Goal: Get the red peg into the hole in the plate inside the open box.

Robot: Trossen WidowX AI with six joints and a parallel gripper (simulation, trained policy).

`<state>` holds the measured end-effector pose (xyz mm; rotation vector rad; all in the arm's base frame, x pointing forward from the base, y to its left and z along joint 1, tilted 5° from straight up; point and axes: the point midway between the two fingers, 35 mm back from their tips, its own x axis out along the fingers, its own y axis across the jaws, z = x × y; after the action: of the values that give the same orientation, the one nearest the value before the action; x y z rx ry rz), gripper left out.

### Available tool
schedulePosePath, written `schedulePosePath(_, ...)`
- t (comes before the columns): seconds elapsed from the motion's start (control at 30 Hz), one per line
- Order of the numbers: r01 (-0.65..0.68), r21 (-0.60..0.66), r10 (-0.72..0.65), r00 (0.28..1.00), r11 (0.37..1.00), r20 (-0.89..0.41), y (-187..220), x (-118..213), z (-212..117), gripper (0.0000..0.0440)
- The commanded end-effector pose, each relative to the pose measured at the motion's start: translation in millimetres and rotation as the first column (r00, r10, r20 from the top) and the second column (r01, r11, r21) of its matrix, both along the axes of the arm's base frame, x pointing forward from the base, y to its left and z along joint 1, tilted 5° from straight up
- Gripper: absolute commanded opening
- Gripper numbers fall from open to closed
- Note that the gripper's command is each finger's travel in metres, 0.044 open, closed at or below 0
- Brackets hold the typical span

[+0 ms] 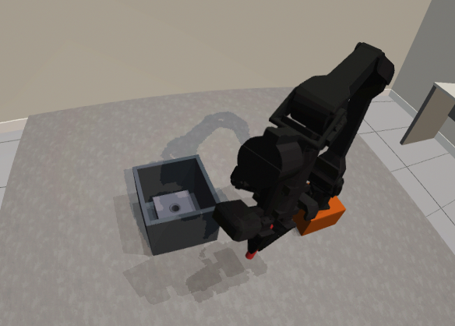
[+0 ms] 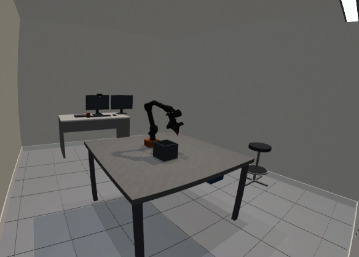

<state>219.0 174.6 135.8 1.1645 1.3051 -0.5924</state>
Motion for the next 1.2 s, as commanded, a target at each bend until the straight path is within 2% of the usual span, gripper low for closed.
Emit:
schedulePosePath(0.0,0.013,-0.022,-0.012,0.999,1.0,0.042,-13.3,10.4,14.0,0.0)
schedulePosePath(0.47,0.094,-0.103,-0.084,0.992,0.99,0.091,-62.2,39.2,28.7,0.0)
schedulePosePath(1.17,0.151,-0.19,-0.147,0.989,0.97,0.032,-120.1,64.3,20.4,0.0)
